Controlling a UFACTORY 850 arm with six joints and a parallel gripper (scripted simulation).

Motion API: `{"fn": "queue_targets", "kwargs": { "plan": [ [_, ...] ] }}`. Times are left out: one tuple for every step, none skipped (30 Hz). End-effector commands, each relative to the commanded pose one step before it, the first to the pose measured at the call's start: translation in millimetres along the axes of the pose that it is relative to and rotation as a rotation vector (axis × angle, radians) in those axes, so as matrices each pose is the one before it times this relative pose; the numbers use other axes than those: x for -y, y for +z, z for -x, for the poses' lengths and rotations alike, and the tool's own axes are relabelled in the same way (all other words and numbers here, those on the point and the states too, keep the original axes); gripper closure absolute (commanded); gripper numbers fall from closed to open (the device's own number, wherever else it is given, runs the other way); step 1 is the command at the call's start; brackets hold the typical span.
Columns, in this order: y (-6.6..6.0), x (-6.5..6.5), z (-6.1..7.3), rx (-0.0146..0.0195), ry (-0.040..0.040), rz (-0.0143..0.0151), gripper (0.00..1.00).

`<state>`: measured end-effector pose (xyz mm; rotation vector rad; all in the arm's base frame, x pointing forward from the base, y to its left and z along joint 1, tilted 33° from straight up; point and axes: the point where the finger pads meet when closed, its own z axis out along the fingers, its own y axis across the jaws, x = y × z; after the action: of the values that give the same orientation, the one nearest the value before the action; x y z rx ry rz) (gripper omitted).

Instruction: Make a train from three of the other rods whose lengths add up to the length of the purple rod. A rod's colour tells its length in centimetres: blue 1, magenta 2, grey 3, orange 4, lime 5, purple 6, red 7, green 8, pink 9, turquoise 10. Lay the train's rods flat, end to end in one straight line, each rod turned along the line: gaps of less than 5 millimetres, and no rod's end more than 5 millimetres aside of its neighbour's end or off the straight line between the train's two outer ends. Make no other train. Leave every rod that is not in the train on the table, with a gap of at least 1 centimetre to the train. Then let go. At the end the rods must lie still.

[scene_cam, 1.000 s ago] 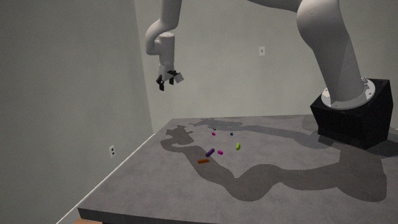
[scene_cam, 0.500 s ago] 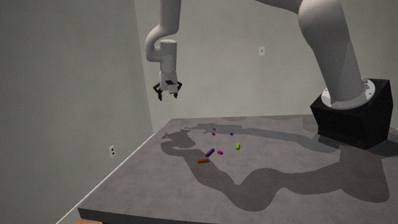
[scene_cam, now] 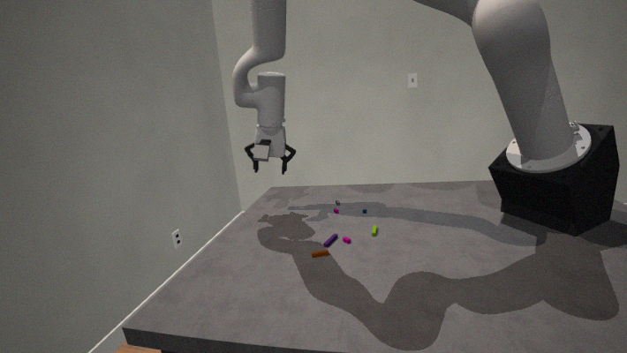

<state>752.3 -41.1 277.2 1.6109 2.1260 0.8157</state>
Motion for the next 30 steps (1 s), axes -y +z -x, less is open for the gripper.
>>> {"fn": "queue_targets", "kwargs": {
  "plan": [
    [3.65,10.90,-27.37,-0.02618,0.16470,-0.00572,0.00],
    [1.11,3.90,-5.63,-0.00627,0.03754,-0.00257,0.00],
    [1.10,4.15,-5.41,-0.00604,0.03755,-0.00279,0.00],
    [1.09,4.37,-5.19,-0.00580,0.03753,-0.00299,0.00],
    [1.07,4.60,-4.96,-0.00556,0.03758,-0.00318,0.00],
    [1.06,4.81,-4.72,-0.00530,0.03759,-0.00336,0.00],
    [0.00,0.00,0.00,0.00000,0.00000,0.00000,0.00],
    [0.00,0.00,0.00,0.00000,0.00000,0.00000,0.00],
    [2.80,14.22,-12.48,-0.01358,0.10636,-0.01037,0.00],
    [0.59,3.21,-2.18,-0.00254,0.02201,-0.00228,0.00],
    [0.64,3.63,-2.32,-0.00271,0.02451,-0.00258,0.00],
    [0.92,5.39,-3.20,-0.00374,0.03575,-0.00384,0.00],
    [0.99,6.06,-3.23,-0.00382,0.03929,-0.00432,0.00],
    [0.95,6.05,-2.85,-0.00343,0.03840,-0.00430,0.00],
    [0.91,6.04,-2.49,-0.00308,0.03767,-0.00428,0.00],
    [0.88,6.11,-2.18,-0.00279,0.03760,-0.00432,0.00],
    [0.86,6.21,-1.88,-0.00251,0.03770,-0.00436,0.00],
    [0.84,6.27,-1.57,-0.00222,0.03774,-0.00438,0.00],
    [0.82,6.32,-1.26,-0.00194,0.03774,-0.00438,0.00],
    [0.79,6.34,-0.95,-0.00165,0.03771,-0.00437,0.00],
    [0.77,6.37,-0.64,-0.00137,0.03776,-0.00435,0.00],
    [0.74,6.37,-0.32,-0.00110,0.03775,-0.00430,0.00],
    [0.72,6.36,-0.01,-0.00082,0.03776,-0.00425,0.00],
    [0.00,0.00,0.00,0.00000,0.00000,0.00000,0.00],
    [0.00,0.00,0.00,0.00000,0.00000,0.00000,0.00],
    [1.81,17.85,1.05,-0.00089,0.10681,-0.01161,0.00],
    [0.36,3.62,0.68,0.00007,0.02214,-0.00231,0.00],
    [0.39,3.98,0.87,0.00018,0.02453,-0.00251,0.00],
    [0.55,5.75,1.46,0.00044,0.03580,-0.00356,0.00],
    [0.57,6.23,1.91,0.00073,0.03940,-0.00378,0.00]
  ]
}}
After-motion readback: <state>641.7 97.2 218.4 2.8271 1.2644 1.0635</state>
